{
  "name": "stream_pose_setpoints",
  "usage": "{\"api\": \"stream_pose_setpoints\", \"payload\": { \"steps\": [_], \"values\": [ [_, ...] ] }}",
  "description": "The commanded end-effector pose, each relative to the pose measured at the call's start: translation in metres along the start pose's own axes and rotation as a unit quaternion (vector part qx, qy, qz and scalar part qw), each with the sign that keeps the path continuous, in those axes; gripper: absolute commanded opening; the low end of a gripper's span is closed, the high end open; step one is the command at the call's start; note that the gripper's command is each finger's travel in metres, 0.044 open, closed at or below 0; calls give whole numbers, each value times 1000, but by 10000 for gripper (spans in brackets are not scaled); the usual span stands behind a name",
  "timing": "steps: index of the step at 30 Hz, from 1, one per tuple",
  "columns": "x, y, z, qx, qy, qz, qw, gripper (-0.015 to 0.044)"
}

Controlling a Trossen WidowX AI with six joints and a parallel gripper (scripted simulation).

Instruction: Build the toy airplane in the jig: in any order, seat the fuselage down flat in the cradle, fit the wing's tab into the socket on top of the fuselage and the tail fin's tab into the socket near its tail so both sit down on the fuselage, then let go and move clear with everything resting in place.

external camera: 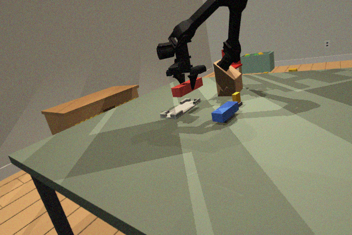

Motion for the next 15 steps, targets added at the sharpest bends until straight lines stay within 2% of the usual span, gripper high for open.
{"api": "stream_pose_setpoints", "payload": {
  "steps": [1, 15],
  "values": [
    [-14, -5, -1, 0, 8, -2, 1000, 0],
    [-52, -25, -11, 1, 31, -2, 1000, 0]
  ]
}}
Point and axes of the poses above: the point midway between the two fingers, 35 mm back from their tips, its own y axis back along the fingers, its own x axis across the jaws, z = x × y, the point moved 6 cm from there along y, back along the fingers, and after that the axes turned 2 degrees about y, right-handed, at the moved point
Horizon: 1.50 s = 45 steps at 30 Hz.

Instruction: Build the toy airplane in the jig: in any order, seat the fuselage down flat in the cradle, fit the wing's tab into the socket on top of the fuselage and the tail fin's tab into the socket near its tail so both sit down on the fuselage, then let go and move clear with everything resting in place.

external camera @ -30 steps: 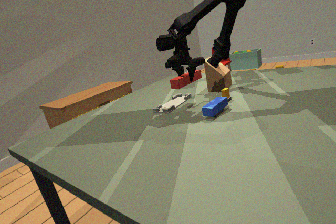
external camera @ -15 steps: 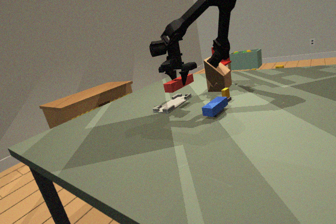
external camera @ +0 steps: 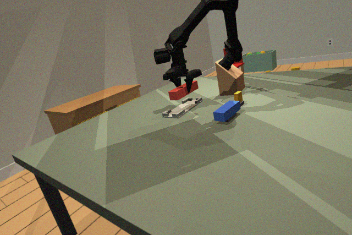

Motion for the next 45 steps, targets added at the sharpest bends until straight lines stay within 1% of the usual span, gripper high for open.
{"api": "stream_pose_setpoints", "payload": {
  "steps": [1, 10, 17, 18, 32, 45],
  "values": [
    [-13, -6, -4, 0, 8, -2, 1000, 0],
    [-32, -18, -12, 1, 20, -1, 1000, 0],
    [-32, -18, -12, 1, 20, -1, 1000, 184],
    [-32, -18, -12, 1, 20, -1, 1000, 197],
    [-32, -19, -12, 1, 20, -1, 1000, 197],
    [-33, -40, -11, 1, 20, -1, 1000, 197]
  ]
}}
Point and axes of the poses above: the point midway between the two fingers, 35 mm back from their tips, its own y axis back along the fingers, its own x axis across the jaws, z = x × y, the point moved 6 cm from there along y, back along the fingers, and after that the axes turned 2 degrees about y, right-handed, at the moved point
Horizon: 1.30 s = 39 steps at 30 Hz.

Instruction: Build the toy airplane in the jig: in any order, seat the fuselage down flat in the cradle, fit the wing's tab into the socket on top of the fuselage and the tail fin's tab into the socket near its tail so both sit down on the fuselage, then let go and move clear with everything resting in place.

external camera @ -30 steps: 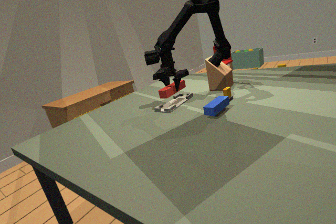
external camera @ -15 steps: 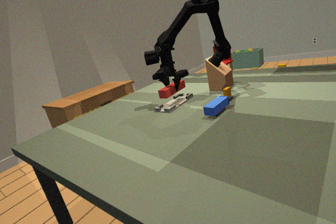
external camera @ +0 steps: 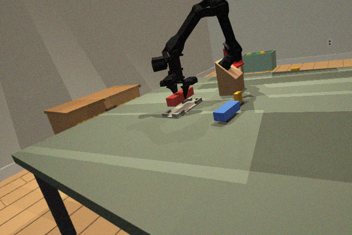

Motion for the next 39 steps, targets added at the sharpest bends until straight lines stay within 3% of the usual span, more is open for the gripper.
{"api": "stream_pose_setpoints", "payload": {
  "steps": [1, 16, 21, 26, 39],
  "values": [
    [0, -8, -1, 0, -4, 3, 1000, 197],
    [0, -25, -2, 0, -3, 4, 1000, 197],
    [0, -23, -1, 1, -1, 2, 1000, 164],
    [0, -23, -1, 1, -1, 2, 1000, 32],
    [0, -23, -1, 1, -1, 2, 1000, 374]
  ]
}}
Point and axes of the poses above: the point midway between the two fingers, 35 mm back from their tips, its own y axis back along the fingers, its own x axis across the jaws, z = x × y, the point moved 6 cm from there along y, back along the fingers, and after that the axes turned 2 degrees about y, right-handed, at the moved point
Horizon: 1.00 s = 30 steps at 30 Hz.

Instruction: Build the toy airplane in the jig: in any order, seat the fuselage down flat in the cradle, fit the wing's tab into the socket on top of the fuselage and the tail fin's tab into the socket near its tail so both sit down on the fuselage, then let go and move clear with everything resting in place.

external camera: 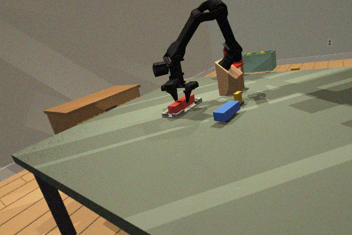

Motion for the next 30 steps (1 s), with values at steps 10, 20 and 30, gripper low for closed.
{"api": "stream_pose_setpoints", "payload": {
  "steps": [10, 20, 30],
  "values": [
    [0, 0, 0, 0, 1, -1, 1000, 440],
    [-1, 107, -1, -1, -3, -1, 1000, 440],
    [-6, 104, 3, -1, -67, -1, 998, 440]
  ]
}}
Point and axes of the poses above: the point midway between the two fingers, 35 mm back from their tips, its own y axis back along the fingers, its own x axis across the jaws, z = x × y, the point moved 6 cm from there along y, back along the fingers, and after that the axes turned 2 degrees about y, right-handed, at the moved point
